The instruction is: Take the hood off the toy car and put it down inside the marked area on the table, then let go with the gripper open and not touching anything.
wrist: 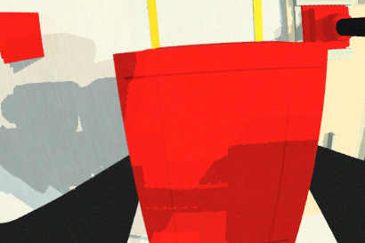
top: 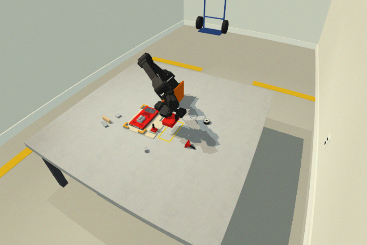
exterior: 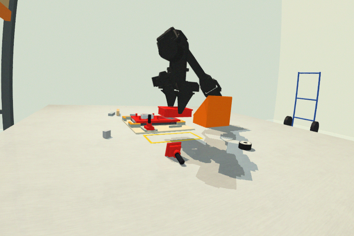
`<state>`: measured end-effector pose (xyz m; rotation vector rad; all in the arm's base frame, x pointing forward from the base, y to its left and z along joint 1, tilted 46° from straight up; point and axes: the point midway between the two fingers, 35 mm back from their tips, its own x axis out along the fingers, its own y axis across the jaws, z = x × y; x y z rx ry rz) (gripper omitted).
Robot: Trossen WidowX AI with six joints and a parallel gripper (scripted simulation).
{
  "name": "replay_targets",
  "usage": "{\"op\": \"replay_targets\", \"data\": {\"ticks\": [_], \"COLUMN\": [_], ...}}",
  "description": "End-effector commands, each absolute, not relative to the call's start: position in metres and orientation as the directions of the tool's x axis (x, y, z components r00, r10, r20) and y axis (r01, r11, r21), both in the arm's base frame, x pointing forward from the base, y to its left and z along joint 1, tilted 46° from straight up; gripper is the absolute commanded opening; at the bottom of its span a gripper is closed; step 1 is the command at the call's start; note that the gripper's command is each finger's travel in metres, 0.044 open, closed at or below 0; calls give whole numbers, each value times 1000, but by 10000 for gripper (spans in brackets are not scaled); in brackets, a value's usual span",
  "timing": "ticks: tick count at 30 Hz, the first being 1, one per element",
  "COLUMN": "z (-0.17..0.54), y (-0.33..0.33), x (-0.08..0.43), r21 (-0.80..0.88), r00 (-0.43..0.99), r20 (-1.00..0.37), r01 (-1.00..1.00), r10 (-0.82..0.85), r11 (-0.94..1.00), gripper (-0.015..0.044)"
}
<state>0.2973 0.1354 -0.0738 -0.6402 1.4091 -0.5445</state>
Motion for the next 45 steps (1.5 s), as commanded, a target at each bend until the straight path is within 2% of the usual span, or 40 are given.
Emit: {"op": "replay_targets", "data": {"ticks": [1,45], "z": [-76,-98], "y": [132,110], "x": [298,300], "r21": [-698,-699], "r00": [95,95], "r20": [-715,-714], "r01": [-34,-34], "r10": [-693,-694], "r11": [715,714], "gripper": [0,0]}}
